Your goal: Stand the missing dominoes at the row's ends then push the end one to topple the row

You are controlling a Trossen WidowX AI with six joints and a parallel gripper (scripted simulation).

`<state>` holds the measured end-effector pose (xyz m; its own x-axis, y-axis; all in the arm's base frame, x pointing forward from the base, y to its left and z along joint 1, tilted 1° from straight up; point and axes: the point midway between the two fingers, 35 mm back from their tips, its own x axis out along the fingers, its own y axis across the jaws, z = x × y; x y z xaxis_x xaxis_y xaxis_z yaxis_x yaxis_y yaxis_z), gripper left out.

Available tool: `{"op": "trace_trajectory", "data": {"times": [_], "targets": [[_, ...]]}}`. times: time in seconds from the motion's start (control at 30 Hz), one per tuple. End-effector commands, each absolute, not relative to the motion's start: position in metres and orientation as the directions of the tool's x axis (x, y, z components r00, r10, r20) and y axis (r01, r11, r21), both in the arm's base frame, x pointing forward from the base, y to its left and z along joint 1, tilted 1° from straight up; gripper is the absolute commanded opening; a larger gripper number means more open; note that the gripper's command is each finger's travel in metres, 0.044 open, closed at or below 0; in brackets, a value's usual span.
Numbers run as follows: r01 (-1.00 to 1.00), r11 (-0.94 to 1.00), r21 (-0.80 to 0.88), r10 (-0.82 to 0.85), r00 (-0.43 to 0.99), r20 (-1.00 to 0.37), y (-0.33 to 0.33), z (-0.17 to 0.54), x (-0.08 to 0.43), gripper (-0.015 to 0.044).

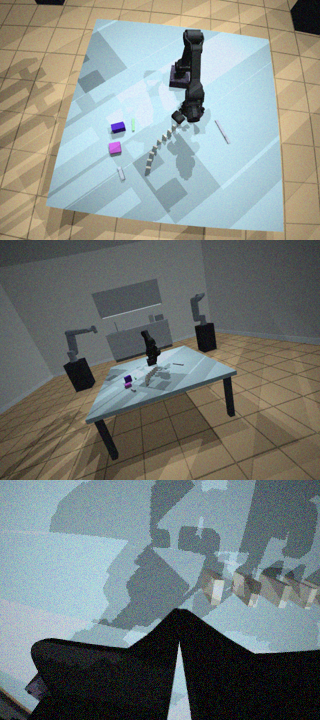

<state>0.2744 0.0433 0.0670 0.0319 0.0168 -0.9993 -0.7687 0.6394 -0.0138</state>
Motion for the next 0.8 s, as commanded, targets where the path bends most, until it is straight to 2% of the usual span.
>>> {"op": "trace_trajectory", "data": {"times": [0.0, 0.17, 0.77], "targets": [[-0.771, 0.637, -0.013, 0.020, 0.034, -0.999, 0.044, 0.057, 0.276, 0.0000], [-0.771, 0.637, -0.013, 0.020, 0.034, -0.999, 0.045, -0.010, 0.277, 0.0000], [-0.771, 0.637, -0.015, 0.019, 0.035, -0.999, 0.034, -0.012, 0.292, 0.0000]]}}
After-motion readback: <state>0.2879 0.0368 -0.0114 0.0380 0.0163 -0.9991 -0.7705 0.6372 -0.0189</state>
